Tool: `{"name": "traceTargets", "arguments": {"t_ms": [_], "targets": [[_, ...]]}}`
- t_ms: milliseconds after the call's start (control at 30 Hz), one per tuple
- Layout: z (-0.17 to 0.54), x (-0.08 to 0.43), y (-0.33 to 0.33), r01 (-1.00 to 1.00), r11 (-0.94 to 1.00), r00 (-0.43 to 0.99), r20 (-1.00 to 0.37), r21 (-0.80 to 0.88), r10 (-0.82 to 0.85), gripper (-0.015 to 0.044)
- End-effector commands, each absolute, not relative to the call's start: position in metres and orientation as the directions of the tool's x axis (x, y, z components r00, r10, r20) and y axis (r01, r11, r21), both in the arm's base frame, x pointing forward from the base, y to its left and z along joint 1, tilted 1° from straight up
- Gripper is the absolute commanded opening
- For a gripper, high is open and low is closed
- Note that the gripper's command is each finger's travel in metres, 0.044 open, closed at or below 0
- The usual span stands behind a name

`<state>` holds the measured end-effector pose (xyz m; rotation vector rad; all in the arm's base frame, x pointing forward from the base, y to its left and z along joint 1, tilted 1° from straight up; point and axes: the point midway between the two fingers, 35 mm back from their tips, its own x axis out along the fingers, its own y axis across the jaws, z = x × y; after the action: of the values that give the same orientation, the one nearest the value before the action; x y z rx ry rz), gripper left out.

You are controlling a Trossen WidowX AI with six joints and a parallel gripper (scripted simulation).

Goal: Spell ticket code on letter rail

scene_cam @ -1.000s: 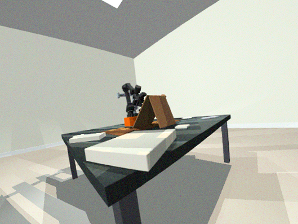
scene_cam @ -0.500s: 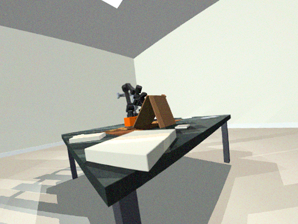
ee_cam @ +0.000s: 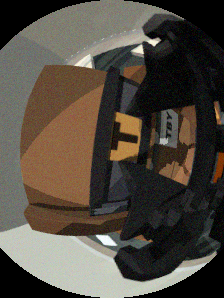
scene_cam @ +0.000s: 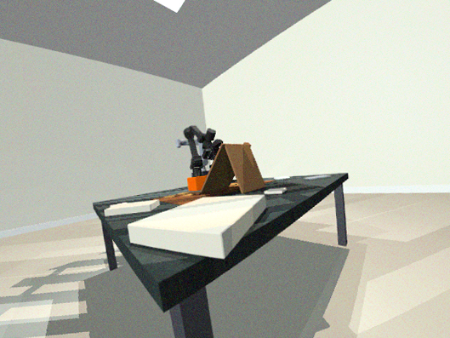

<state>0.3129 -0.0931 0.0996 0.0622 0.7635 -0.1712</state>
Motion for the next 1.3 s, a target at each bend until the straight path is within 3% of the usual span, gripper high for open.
{"name": "traceTargets", "arguments": {"t_ms": [0,1267], "targets": [[0.100,0.313,-0.092,0.182,0.983,0.710,-0.691,-0.006,-0.135,0.0000],[0.100,0.317,-0.072,0.182,0.983,0.710,-0.691,-0.004,-0.134,0.0000]]}}
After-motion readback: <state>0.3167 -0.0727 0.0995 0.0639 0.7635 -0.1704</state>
